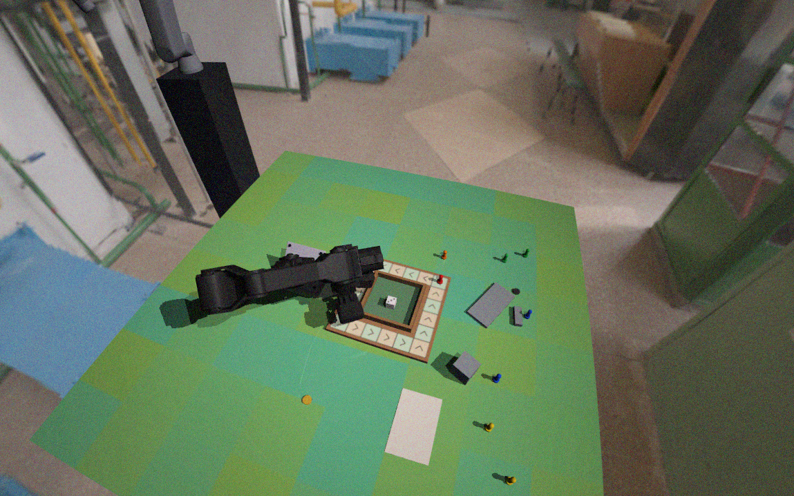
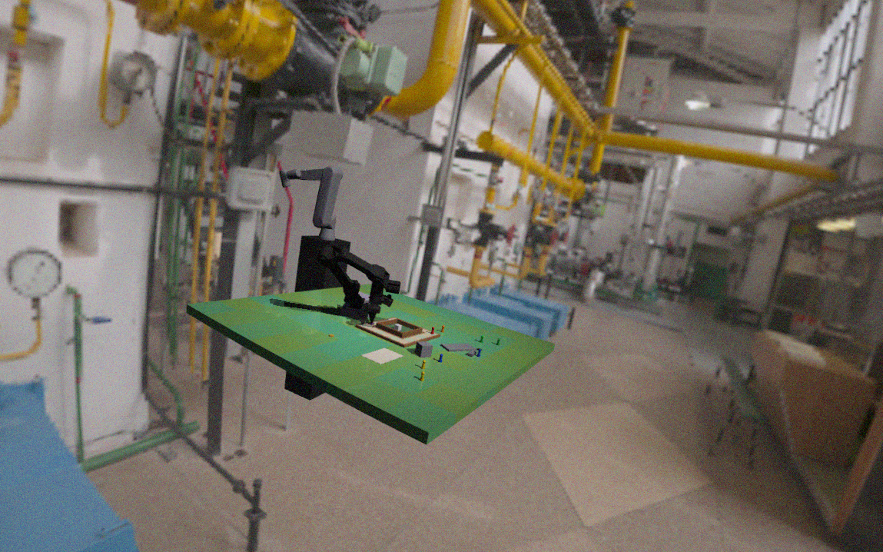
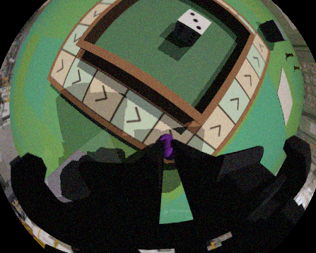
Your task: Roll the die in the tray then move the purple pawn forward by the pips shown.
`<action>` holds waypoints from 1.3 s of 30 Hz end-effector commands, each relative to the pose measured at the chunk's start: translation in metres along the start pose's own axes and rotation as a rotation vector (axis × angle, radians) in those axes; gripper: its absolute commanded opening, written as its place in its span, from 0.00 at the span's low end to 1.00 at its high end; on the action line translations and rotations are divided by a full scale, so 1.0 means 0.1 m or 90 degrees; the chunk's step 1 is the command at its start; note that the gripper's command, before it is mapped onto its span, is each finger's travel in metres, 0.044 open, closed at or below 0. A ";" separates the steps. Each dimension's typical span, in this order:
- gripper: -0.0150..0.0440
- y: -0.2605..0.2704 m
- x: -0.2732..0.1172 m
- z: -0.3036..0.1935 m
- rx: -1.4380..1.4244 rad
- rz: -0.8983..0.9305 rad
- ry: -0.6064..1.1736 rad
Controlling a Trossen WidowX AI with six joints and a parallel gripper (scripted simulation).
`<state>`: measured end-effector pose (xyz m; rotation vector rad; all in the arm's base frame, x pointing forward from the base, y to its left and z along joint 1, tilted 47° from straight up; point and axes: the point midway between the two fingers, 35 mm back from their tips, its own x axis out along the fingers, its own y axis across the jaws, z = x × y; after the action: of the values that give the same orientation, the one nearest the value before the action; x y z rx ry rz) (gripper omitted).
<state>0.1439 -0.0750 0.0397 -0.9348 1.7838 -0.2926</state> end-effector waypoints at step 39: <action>0.25 -0.31 -1.01 0.23 -0.036 0.017 -0.043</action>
<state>0.1825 -0.0104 0.1181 -0.9523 1.7557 -0.1858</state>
